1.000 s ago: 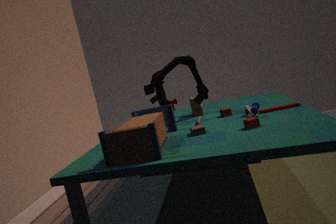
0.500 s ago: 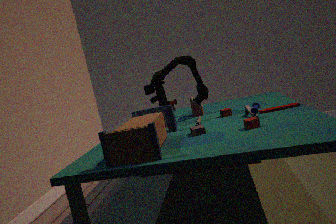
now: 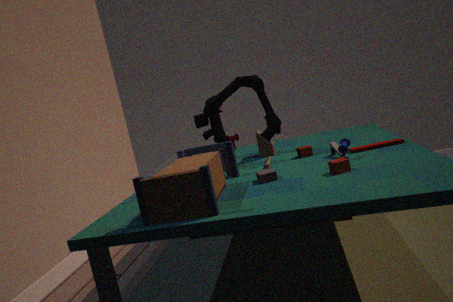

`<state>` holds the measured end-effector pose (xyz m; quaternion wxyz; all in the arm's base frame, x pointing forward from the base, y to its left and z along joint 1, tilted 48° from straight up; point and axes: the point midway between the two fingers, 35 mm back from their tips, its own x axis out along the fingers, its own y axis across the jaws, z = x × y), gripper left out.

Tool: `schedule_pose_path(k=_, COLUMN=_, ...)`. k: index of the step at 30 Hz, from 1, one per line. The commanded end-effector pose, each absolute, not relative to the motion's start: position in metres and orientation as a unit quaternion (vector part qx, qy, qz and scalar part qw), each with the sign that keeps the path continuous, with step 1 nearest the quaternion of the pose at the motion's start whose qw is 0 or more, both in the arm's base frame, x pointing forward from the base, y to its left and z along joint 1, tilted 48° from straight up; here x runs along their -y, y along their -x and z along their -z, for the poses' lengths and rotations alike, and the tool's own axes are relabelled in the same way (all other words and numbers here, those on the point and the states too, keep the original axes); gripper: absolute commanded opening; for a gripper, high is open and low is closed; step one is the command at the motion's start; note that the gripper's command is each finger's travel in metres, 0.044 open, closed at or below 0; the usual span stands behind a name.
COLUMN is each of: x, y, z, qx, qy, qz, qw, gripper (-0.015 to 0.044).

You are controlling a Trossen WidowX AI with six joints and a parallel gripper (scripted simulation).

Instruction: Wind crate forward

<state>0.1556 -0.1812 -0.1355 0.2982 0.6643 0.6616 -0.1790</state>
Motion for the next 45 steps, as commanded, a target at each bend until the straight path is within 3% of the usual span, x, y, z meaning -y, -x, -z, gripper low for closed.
schedule_pose_path(k=1, x=0.1784, y=-0.1548, z=0.1387, qx=-0.668, qy=-0.656, qz=0.171, qw=0.305, gripper=0.0)
schedule_pose_path(k=31, x=0.1783, y=-0.1586, z=0.138, qx=-0.658, qy=-0.672, qz=0.198, qw=0.277, gripper=0.0)
schedule_pose_path(k=45, x=0.1791, y=-0.1525, z=0.139, qx=-0.674, qy=-0.646, qz=0.153, qw=0.325, gripper=0.0)
